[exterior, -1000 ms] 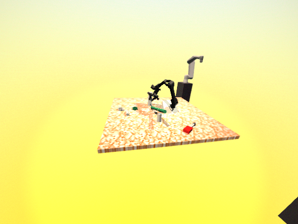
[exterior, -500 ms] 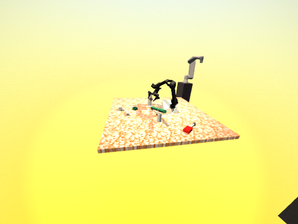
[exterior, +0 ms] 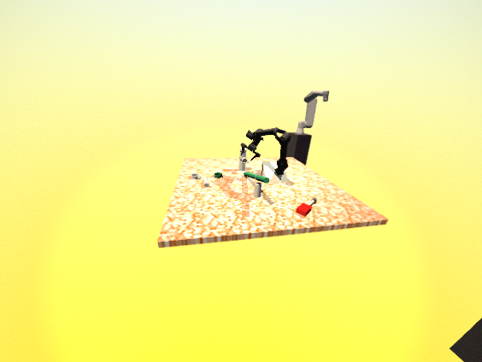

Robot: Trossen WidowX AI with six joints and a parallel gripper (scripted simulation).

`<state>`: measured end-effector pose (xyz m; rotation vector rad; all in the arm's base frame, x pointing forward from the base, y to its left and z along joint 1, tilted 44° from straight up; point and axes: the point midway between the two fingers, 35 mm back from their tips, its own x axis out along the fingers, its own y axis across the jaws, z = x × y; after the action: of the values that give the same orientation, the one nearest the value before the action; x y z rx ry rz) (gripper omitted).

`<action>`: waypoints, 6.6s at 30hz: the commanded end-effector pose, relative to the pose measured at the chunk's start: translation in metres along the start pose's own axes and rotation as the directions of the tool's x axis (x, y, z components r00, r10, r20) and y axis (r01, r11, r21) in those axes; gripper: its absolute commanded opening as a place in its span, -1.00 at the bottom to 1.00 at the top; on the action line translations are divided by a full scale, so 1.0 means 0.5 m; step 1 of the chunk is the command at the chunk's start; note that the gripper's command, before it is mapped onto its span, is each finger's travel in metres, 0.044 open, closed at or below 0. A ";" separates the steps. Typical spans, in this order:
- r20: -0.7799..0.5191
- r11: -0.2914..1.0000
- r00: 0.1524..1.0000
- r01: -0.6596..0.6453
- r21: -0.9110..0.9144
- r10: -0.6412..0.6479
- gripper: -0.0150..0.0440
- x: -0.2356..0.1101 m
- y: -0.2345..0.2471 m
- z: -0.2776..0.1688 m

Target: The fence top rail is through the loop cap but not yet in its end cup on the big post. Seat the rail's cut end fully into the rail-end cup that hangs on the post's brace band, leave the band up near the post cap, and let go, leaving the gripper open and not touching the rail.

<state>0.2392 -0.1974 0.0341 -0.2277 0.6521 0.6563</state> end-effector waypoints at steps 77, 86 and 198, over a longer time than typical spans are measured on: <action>-0.232 0.771 0.873 -0.488 -0.409 0.430 1.00 0.137 0.185 0.160; -0.232 0.771 0.873 -0.488 -0.409 0.429 1.00 0.163 0.197 0.153; -0.446 0.751 0.841 -0.501 -0.429 0.307 -0.49 0.093 0.118 0.150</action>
<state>0.2635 -0.0913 0.0609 -0.7391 0.8569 1.2706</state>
